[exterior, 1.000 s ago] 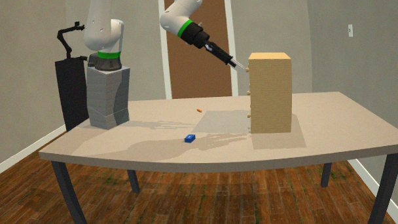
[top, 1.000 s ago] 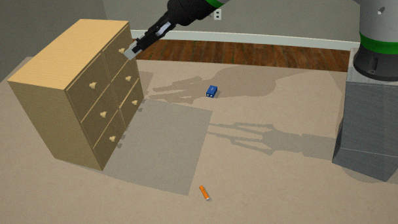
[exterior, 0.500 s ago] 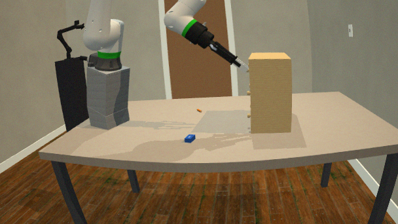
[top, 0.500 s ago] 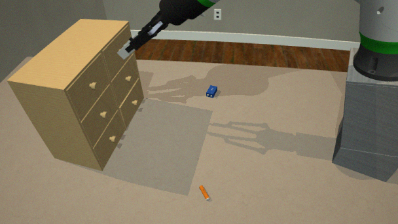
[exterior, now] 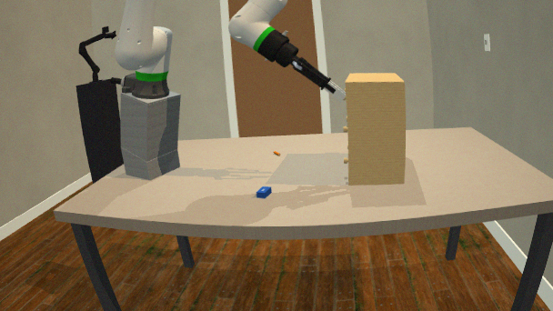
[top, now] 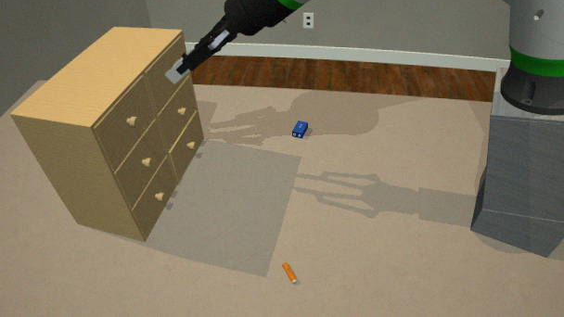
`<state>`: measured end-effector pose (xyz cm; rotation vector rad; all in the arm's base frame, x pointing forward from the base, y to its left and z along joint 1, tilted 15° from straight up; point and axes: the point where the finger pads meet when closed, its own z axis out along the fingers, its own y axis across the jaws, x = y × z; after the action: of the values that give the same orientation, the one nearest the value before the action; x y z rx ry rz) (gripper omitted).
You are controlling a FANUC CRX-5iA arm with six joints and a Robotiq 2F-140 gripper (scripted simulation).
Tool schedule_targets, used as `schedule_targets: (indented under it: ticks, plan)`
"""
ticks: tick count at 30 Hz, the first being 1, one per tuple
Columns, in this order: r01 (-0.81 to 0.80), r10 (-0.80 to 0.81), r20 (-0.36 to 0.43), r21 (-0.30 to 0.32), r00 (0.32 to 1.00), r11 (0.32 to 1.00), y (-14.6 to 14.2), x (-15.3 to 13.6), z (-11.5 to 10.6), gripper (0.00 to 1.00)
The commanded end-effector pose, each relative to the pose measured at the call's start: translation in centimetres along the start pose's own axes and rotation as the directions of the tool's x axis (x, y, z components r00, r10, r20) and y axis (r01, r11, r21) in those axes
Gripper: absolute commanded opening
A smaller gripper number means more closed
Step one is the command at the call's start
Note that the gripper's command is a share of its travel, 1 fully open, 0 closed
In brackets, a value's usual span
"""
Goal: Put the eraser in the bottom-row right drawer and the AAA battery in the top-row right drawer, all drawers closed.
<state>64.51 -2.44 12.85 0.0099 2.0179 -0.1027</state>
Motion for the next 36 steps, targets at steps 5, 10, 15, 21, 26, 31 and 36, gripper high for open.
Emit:
schedule_targets:
  ticks: [5,10,15,21,26,31,36]
  plan:
    - [0.0,0.0,0.0,0.0,1.0,1.0,0.0,-0.03,0.0,0.2]
    - [0.0,0.0,0.0,0.0,1.0,1.0,0.0,-0.03,0.0,0.2]
    - [0.0,0.0,0.0,0.0,1.0,1.0,0.0,-0.03,0.0,0.08]
    - [0.0,0.0,0.0,0.0,1.0,1.0,0.0,-0.03,0.0,0.08]
    - [0.0,0.0,0.0,0.0,1.0,1.0,0.0,-0.03,0.0,0.08]
    - [0.0,0.0,0.0,0.0,1.0,1.0,0.0,-0.03,0.0,0.08]
    - [0.0,0.0,0.0,0.0,1.0,1.0,0.0,-0.02,0.0,0.08]
